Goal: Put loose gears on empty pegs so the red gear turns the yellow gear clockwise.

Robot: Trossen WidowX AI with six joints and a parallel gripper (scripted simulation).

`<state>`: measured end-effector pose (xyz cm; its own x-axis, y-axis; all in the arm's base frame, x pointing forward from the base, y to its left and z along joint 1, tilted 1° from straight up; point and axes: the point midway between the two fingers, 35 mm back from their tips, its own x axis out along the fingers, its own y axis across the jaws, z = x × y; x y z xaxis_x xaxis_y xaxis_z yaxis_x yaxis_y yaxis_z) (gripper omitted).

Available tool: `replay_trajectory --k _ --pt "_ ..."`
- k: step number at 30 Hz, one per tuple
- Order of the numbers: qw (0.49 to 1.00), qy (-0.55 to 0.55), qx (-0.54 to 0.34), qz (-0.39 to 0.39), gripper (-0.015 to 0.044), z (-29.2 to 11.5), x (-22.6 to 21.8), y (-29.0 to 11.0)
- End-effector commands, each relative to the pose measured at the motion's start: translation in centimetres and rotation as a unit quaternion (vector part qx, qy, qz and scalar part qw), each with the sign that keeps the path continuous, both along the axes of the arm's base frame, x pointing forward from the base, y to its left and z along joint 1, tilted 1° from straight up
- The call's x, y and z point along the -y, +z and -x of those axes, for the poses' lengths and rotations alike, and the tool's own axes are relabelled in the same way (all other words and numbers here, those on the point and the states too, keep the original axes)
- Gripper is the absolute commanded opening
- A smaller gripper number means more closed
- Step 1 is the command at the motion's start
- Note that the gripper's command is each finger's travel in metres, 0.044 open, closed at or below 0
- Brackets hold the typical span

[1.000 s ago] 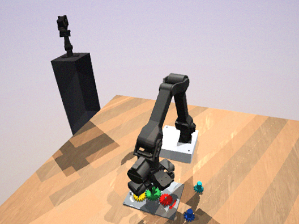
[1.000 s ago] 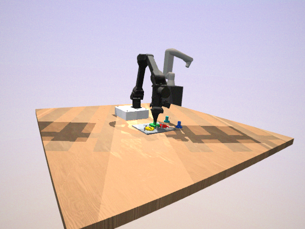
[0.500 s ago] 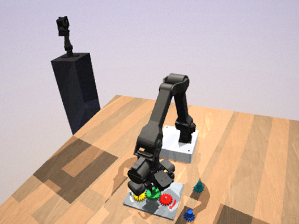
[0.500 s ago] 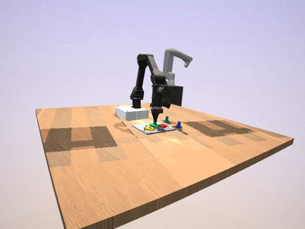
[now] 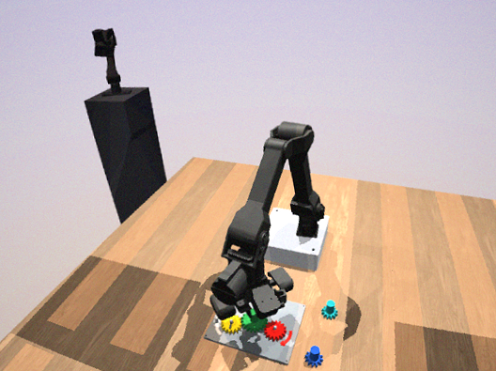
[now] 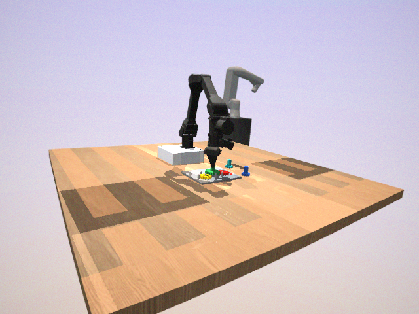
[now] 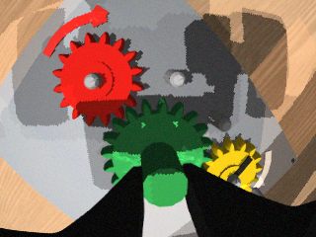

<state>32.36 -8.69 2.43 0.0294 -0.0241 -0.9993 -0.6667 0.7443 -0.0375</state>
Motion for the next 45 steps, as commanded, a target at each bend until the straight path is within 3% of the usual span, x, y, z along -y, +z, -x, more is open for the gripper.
replay_trajectory --k 1,23,45 --pt "1.0 -0.005 0.0 0.001 0.0 0.02 0.0 -0.03" --pt "0.989 0.146 -0.004 0.006 0.0 0.0 0.0 -0.15" --pt "1.0 -0.002 0.0 0.002 0.0 -0.03 0.03 -0.27"
